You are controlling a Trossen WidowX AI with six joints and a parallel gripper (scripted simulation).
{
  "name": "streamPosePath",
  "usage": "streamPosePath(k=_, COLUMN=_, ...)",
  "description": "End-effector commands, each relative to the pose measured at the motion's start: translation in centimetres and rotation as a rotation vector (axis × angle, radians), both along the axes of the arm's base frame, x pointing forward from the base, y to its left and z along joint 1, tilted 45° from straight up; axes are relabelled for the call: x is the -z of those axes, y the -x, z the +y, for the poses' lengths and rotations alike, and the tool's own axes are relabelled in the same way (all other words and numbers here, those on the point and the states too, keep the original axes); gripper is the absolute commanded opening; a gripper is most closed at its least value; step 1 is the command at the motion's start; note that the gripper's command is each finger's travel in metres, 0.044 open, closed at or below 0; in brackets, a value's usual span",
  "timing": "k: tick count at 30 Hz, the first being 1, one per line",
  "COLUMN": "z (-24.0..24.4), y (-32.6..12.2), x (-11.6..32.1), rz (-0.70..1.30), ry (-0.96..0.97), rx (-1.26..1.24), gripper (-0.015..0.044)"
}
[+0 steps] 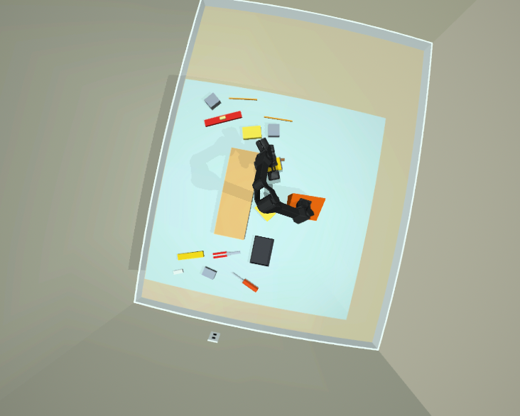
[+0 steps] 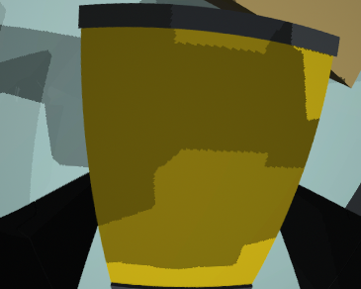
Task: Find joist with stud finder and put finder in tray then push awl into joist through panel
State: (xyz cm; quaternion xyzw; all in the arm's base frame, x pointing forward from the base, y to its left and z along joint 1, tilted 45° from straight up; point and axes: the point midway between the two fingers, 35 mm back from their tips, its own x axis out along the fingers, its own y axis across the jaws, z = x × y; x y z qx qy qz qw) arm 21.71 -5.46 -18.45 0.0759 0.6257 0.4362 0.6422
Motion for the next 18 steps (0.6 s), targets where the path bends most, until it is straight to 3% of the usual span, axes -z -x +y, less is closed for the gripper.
streamPosePath(k=1, z=-0.14, y=-0.01, x=0.12, rz=-0.002, ry=0.007, rx=-0.006, gripper=0.0000)
streamPosePath(k=18, z=0.13, y=0.14, x=0.13, rz=-0.026, ry=0.073, rx=0.008, gripper=0.0000)
